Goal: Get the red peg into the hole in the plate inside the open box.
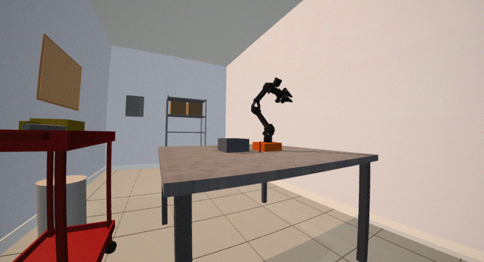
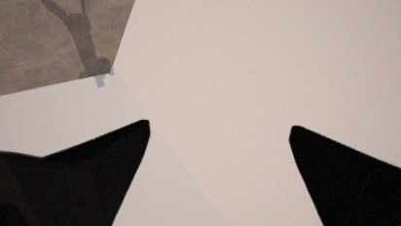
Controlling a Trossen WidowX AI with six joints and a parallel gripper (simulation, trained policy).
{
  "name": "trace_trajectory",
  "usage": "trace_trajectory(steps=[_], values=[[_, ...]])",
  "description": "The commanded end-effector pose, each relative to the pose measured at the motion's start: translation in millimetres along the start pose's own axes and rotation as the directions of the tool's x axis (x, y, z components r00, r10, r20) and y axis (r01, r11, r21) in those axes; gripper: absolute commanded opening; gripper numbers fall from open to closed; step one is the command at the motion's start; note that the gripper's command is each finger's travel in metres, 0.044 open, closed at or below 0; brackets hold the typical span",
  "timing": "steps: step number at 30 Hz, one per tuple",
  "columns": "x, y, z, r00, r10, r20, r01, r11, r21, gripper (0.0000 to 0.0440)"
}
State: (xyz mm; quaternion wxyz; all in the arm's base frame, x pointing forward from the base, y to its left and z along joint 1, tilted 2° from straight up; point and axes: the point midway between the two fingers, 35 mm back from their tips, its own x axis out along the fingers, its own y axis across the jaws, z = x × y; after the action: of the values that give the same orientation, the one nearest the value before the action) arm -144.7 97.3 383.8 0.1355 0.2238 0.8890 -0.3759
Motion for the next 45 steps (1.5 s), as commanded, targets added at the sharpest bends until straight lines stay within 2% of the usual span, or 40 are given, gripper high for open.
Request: trace_trajectory(steps=[1,3,10,19,33,45], values=[[-1.9,1.6,-3.1,1.0,0.017,-0.024,-0.017,1.0,0.019,0.0417],[-4.3,6.3,-7.2,0.997,0.05,-0.056,-0.046,0.996,0.073,0.044],[-11.2,23.8,-17.2,0.979,0.156,-0.132,-0.113,0.952,0.283,0.044],[-21.8,46.4,-26.9,0.935,0.286,-0.208,-0.134,0.83,0.541,0.044],[-41.4,80.7,-34.4,0.835,0.473,-0.28,-0.02,0.535,0.845,0.044],[-59.7,109.1,-33.8,0.732,0.614,-0.296,0.187,0.237,0.953,0.044]])
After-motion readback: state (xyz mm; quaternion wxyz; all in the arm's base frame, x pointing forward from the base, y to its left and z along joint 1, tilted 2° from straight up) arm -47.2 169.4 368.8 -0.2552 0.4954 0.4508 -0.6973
